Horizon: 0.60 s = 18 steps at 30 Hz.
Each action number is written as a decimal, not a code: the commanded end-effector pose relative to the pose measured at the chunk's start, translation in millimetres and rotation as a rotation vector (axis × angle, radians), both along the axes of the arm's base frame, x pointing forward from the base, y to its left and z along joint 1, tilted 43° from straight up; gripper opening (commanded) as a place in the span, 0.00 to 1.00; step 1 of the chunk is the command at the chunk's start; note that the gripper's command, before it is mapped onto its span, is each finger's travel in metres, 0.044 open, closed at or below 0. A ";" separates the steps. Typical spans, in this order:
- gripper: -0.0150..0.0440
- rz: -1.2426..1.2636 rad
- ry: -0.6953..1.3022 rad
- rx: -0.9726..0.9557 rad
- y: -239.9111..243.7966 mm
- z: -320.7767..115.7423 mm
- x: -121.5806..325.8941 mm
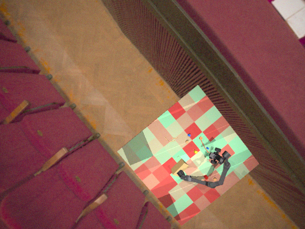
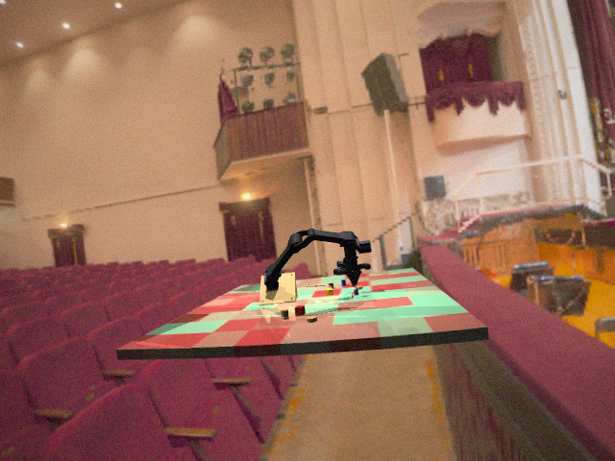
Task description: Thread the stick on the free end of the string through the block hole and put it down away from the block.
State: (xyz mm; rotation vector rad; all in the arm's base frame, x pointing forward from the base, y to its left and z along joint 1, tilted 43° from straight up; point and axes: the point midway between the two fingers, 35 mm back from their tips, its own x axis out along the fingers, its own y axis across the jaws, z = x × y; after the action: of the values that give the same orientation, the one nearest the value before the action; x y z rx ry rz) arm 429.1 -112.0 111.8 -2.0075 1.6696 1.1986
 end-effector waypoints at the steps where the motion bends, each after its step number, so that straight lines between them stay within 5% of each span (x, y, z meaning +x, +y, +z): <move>1: 0.25 0.005 0.000 -0.005 -3.7 5.2 2.8; 18: 0.25 0.010 0.003 -0.013 -18.8 19.1 9.8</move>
State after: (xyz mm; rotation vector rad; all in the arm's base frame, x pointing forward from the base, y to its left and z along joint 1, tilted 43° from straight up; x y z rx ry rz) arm 437.2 -128.4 126.8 -2.0160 1.6738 1.1985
